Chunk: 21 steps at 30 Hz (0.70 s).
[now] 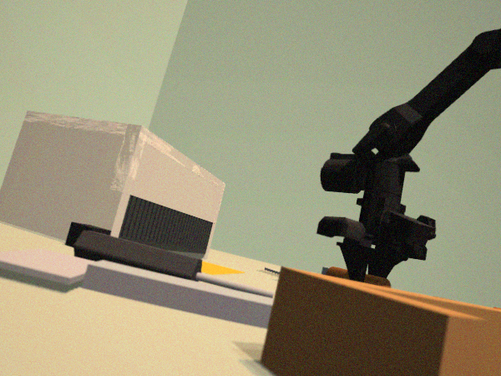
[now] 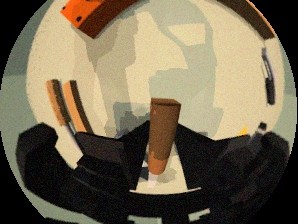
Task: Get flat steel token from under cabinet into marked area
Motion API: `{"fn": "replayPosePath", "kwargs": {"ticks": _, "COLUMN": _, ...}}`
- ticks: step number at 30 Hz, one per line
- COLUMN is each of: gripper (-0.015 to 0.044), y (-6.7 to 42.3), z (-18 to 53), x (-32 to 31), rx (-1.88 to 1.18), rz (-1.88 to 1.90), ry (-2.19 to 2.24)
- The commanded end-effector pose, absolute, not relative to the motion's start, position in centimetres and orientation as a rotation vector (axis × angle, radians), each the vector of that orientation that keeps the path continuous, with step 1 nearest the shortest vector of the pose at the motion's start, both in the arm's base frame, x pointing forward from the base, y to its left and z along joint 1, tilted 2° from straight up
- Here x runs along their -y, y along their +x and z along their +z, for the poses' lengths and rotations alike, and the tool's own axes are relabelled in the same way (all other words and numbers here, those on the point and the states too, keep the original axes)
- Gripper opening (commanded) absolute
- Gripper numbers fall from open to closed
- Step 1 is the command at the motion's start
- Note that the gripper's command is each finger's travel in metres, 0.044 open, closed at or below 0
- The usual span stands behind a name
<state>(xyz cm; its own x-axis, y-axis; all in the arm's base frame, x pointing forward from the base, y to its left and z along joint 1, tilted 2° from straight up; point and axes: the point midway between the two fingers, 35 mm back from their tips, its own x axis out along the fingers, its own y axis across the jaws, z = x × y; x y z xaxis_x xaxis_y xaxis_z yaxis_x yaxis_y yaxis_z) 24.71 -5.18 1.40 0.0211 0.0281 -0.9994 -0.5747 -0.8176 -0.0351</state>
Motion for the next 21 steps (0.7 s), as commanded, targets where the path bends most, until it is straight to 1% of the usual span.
{"fn": "replayPosePath", "kwargs": {"ticks": 1, "gripper": 0.0000, "y": 24.70, "z": 1.46, "x": 5.38, "rx": -0.603, "rz": 1.821, "ry": -1.844}}
{"fn": "replayPosePath", "kwargs": {"ticks": 21, "gripper": 0.0000, "y": 24.70, "z": 1.46, "x": 5.41, "rx": -0.703, "rz": 1.739, "ry": -1.758}}
